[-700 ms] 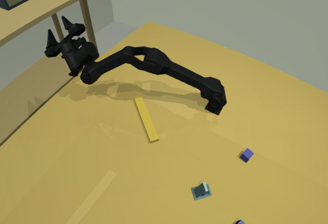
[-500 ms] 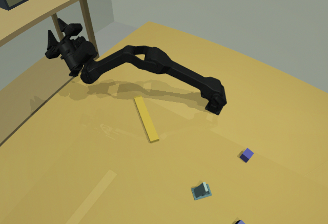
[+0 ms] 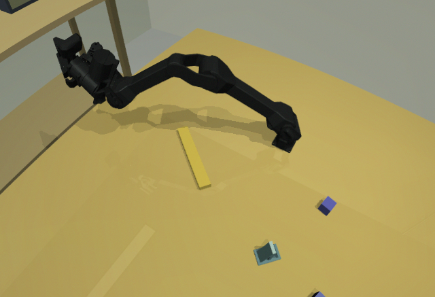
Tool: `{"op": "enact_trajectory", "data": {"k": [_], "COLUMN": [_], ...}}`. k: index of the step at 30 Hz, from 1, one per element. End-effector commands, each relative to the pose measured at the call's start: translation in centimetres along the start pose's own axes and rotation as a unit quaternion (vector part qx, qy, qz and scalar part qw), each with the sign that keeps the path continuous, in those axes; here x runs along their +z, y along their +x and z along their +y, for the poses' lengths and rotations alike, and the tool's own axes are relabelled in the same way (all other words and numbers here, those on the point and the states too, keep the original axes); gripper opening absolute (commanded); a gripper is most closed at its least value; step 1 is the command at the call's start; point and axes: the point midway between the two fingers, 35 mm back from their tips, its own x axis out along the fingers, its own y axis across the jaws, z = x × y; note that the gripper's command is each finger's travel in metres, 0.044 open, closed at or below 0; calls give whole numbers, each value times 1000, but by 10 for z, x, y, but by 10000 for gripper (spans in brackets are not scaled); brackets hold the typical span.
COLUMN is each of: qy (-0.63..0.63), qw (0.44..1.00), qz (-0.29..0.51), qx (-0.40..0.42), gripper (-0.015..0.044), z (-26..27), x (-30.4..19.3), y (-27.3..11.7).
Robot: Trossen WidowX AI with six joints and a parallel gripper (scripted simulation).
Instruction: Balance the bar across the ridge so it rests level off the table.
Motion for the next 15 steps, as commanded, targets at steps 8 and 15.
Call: {"op": "enact_trajectory", "data": {"k": [8, 15], "qy": [-199, -324], "qw": [974, 927], "qz": [85, 153], "qx": [-73, -107], "gripper": [315, 315], "z": [-13, -22], "x": [-30, -46], "y": [-16, -34]}}
